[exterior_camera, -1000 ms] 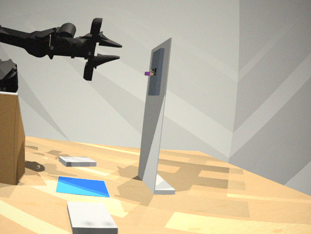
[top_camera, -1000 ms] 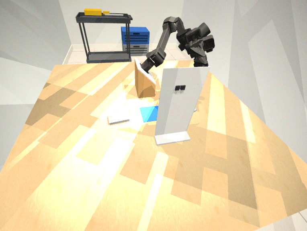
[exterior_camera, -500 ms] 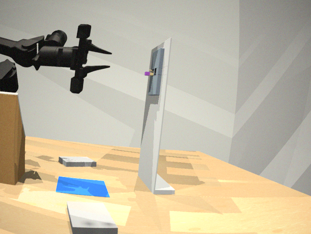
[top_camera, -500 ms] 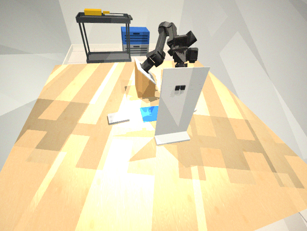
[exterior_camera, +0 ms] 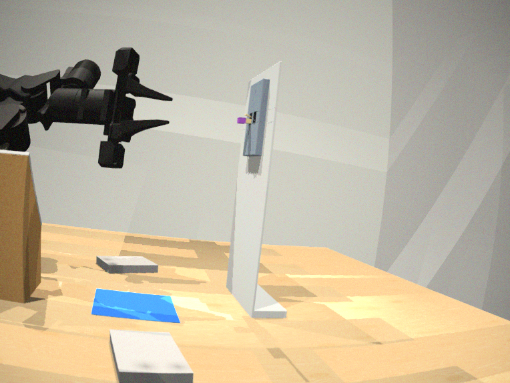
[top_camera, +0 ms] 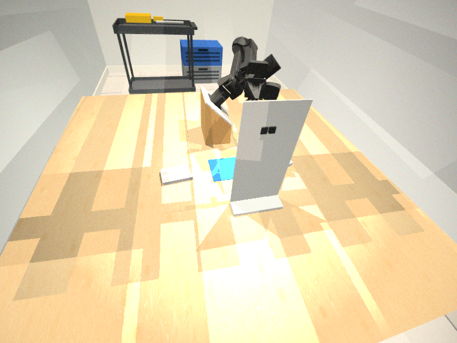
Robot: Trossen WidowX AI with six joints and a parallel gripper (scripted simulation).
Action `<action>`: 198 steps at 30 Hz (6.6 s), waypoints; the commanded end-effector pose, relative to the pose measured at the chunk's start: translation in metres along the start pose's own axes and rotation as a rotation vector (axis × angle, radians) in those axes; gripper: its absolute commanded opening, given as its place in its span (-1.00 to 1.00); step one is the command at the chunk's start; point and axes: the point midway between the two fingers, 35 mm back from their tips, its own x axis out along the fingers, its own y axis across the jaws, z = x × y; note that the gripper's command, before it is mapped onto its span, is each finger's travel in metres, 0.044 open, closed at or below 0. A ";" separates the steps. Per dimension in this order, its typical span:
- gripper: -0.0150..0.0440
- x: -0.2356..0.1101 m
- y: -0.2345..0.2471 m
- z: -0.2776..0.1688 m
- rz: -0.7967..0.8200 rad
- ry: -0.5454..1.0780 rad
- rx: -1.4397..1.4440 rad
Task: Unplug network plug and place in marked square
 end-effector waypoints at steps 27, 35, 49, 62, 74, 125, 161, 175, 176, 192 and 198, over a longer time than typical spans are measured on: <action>0.04 0.047 -0.001 0.011 -0.002 0.006 -0.007; 0.04 0.057 0.001 0.012 -0.004 0.005 -0.006; 0.04 0.069 0.000 0.017 -0.002 0.004 -0.011; 0.04 0.081 -0.001 0.021 -0.002 0.003 -0.013; 0.04 0.092 -0.001 0.024 -0.003 0.003 -0.010; -0.49 0.114 0.001 0.028 -0.006 0.003 -0.005; -0.49 0.097 0.001 0.022 -0.005 0.003 -0.005; -0.49 0.091 0.001 0.021 -0.005 0.004 -0.005; -0.49 0.090 0.001 0.020 -0.005 0.004 -0.005; -0.49 0.084 0.001 0.019 -0.005 0.004 -0.005; -0.49 0.082 0.001 0.018 -0.005 0.004 -0.005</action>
